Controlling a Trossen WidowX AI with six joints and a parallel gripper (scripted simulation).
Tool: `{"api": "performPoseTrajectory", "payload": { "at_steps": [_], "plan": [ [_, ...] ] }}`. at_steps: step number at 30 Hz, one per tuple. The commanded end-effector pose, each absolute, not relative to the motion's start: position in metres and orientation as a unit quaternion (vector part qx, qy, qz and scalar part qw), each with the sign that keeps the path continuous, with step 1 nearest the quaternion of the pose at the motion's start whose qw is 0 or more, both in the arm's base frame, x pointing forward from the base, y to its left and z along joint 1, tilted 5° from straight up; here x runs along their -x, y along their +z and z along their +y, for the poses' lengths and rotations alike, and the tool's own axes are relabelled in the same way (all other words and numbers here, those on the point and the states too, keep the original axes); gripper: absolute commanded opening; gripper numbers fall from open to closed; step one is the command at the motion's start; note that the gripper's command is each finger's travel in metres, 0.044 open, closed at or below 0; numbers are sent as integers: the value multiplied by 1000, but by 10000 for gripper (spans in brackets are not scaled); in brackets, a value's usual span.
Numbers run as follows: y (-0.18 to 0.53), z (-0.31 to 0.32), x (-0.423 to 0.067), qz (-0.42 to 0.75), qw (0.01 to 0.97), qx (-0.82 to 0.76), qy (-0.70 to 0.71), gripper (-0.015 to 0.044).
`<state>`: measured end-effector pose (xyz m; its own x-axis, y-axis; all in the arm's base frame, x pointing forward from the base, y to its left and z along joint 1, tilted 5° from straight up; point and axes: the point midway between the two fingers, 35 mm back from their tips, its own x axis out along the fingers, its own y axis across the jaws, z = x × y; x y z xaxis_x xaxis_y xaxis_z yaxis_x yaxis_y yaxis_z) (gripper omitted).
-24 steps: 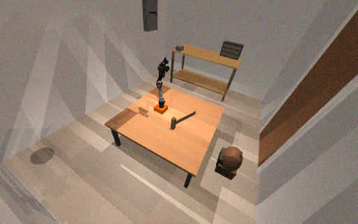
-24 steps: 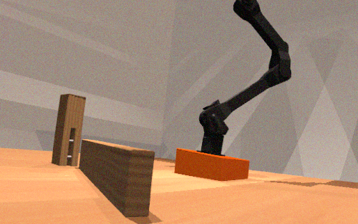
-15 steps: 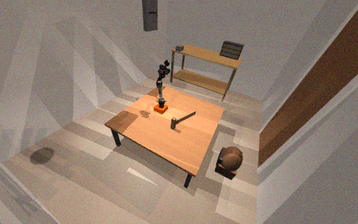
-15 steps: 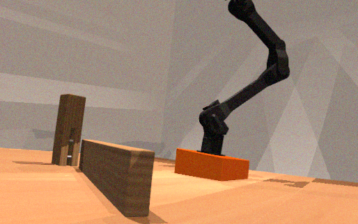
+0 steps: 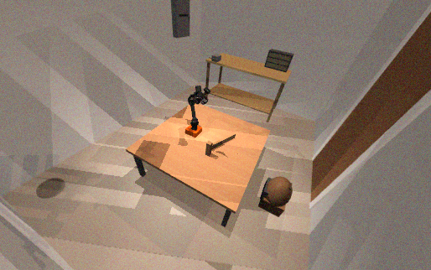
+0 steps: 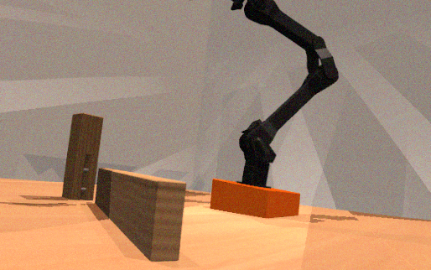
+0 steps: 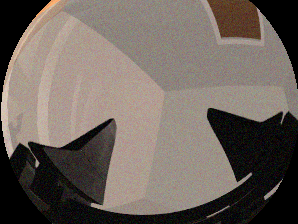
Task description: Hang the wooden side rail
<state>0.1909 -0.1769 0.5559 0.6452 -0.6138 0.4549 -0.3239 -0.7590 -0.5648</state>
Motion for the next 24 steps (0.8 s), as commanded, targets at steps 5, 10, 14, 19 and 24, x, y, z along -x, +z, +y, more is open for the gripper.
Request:
{"api": "performPoseTrajectory", "payload": {
  "at_steps": [5,10,14,19,24],
  "plan": [
    [480,-204,-239,307,225,905,-191,440],
    [445,-210,-257,312,233,911,-132,440],
    [415,-213,-269,318,235,915,-82,440],
    [362,-216,-285,324,231,917,9,440],
    [305,-214,-295,324,221,914,108,440]
  ]
}}
